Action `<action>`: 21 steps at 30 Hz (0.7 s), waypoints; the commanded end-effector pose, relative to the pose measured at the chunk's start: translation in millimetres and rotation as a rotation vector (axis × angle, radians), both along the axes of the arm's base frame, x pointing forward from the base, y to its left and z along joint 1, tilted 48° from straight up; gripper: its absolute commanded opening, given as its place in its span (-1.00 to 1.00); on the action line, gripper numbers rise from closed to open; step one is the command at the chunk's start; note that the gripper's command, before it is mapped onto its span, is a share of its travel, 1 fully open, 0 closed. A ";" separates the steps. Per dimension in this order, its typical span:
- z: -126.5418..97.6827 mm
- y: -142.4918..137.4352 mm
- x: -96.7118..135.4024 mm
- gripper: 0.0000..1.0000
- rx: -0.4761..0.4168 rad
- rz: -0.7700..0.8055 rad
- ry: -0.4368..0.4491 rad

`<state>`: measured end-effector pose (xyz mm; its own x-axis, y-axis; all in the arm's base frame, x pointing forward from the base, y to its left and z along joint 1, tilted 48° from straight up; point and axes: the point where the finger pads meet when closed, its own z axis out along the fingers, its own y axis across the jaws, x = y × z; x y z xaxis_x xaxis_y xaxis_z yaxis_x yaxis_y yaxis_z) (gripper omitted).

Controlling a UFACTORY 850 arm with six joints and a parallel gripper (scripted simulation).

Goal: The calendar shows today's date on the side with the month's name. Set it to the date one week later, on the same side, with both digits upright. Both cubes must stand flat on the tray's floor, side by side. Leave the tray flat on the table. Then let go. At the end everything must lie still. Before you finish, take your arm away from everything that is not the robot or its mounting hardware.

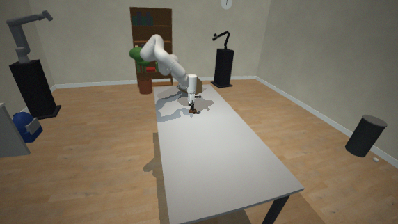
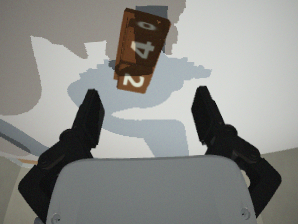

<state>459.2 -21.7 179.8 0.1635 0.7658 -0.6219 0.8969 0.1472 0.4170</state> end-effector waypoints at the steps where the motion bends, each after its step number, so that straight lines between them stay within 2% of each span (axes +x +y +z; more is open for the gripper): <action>1: -4.7 9.0 5.9 1.00 0.000 0.001 -0.001; 21: -19.5 35.4 22.8 1.00 0.000 0.001 -0.001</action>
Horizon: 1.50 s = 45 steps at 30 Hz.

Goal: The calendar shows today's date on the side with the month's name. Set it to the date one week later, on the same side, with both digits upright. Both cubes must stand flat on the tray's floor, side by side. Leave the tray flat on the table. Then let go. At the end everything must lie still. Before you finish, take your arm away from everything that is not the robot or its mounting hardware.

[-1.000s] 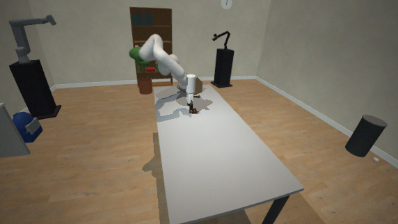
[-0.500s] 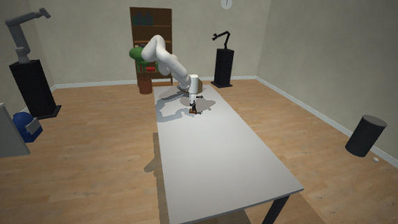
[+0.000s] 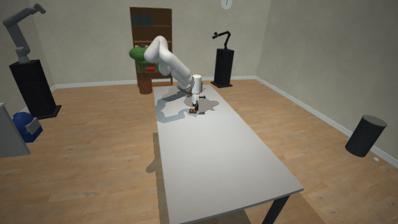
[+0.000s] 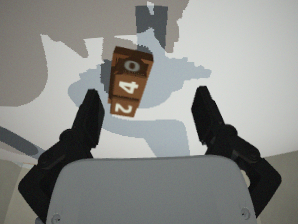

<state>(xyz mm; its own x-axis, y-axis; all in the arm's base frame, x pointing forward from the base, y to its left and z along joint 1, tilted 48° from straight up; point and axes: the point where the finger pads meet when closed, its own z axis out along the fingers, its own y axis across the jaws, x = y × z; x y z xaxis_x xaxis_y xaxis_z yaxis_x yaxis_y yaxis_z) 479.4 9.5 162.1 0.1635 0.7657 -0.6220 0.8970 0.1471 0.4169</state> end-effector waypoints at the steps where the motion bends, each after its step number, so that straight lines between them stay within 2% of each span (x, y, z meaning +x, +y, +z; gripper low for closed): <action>1: -3.5 7.2 4.6 1.00 0.000 0.001 -0.001; 31: -30.7 55.6 35.6 1.00 0.000 0.001 -0.001; 45: -40.4 47.8 41.9 1.00 0.000 0.001 -0.001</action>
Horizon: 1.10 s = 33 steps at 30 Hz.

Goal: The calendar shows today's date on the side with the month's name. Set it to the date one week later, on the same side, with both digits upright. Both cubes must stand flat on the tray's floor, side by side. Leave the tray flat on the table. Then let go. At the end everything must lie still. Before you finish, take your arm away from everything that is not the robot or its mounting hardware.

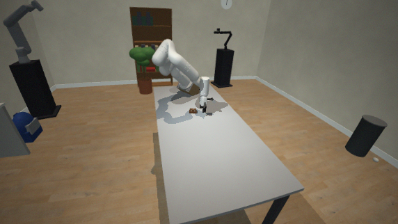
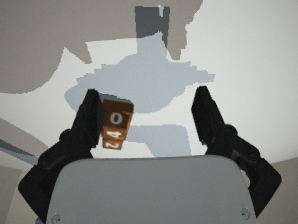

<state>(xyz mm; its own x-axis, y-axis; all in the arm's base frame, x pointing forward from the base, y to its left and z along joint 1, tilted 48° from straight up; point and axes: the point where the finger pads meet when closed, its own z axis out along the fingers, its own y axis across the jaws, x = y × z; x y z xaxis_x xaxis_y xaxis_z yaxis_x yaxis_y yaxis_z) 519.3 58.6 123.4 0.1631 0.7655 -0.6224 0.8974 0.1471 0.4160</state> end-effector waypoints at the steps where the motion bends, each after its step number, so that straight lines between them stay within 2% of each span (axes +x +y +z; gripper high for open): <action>1: -3.7 -3.2 3.2 1.00 0.001 0.001 -0.002; 10: -16.5 -15.3 11.2 1.00 0.001 0.001 -0.002; 33: -17.0 -15.8 11.4 1.00 0.001 0.001 -0.002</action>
